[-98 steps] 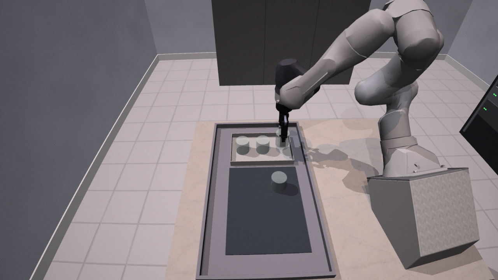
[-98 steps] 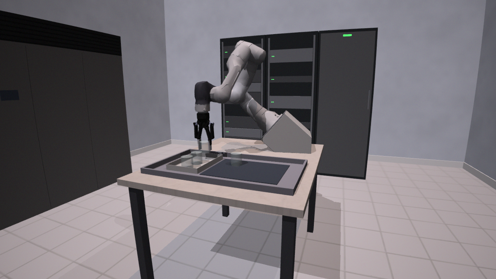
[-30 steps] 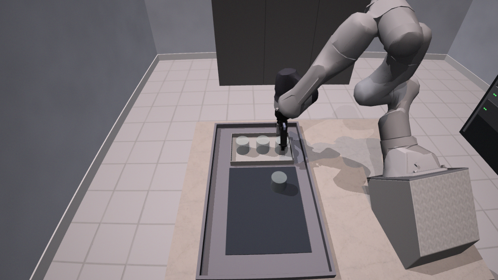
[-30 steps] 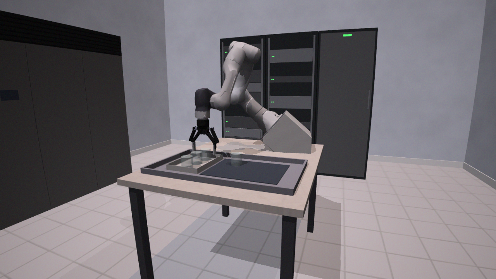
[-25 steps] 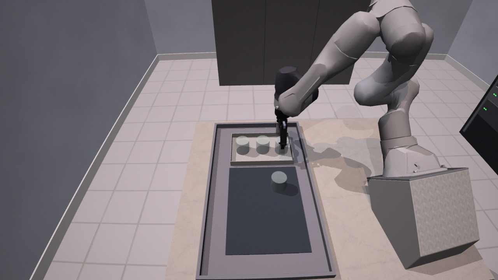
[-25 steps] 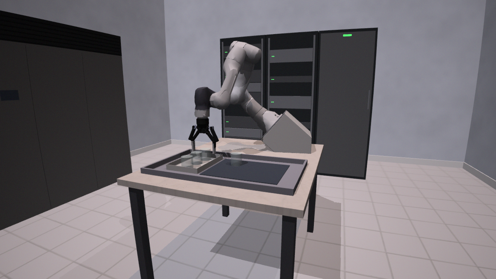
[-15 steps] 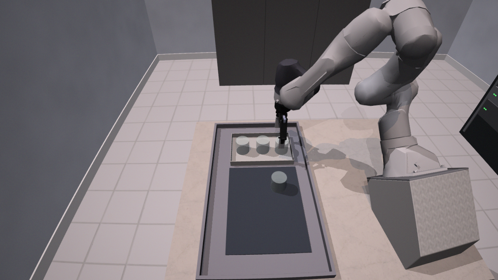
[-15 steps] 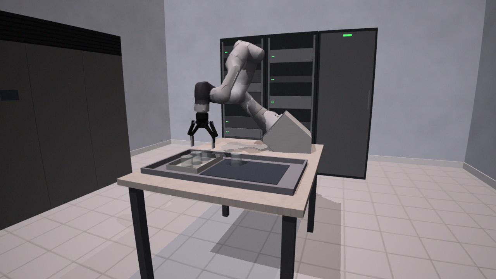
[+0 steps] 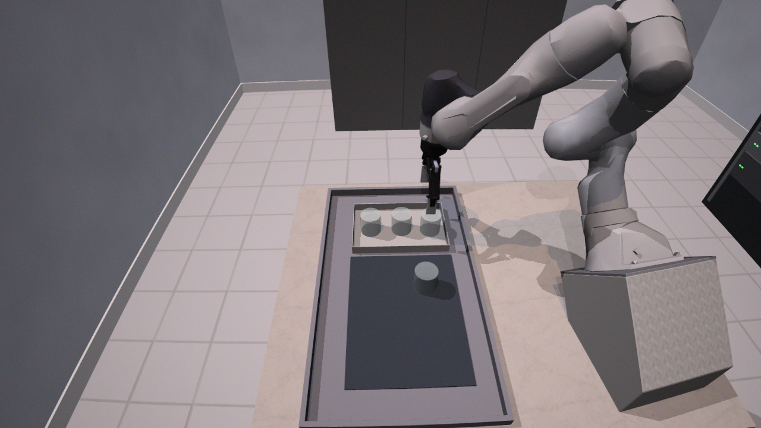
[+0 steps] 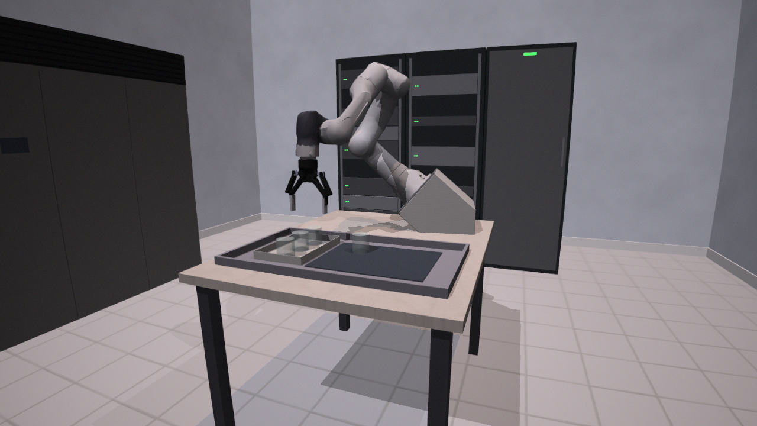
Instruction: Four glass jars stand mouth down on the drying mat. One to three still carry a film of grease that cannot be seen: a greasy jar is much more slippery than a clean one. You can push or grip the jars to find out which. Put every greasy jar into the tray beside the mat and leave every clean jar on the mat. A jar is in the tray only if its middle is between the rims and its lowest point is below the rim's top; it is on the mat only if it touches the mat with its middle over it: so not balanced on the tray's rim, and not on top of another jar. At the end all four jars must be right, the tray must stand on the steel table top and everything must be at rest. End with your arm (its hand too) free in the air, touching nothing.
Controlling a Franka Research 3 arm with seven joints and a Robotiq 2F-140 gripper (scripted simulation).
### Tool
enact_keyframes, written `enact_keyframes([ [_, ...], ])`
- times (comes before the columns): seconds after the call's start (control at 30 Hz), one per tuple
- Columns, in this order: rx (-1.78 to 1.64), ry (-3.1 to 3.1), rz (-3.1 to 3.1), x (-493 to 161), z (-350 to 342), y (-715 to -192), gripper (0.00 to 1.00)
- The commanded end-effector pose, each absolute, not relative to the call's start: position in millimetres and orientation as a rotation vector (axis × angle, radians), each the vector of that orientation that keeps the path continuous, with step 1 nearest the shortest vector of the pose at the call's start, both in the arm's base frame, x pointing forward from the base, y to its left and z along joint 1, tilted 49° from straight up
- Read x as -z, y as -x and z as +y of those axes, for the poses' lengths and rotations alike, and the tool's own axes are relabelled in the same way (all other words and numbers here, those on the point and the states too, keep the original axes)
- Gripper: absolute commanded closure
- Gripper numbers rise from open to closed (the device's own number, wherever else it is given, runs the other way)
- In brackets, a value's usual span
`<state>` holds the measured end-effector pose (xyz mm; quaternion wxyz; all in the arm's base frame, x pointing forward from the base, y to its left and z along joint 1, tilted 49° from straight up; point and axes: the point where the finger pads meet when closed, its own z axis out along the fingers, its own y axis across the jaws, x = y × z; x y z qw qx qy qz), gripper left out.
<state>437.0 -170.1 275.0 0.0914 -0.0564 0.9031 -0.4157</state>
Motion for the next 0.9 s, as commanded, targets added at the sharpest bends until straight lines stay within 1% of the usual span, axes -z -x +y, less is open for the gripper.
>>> enact_keyframes([
  [0.0, 1.224, 0.132, 2.711, -276.3, -162.2, -427.8, 0.0],
  [0.1, 1.224, 0.132, 2.711, -283.9, -153.6, -425.6, 0.0],
  [0.87, 1.224, 0.132, 2.711, -283.9, -153.6, -425.6, 0.0],
])
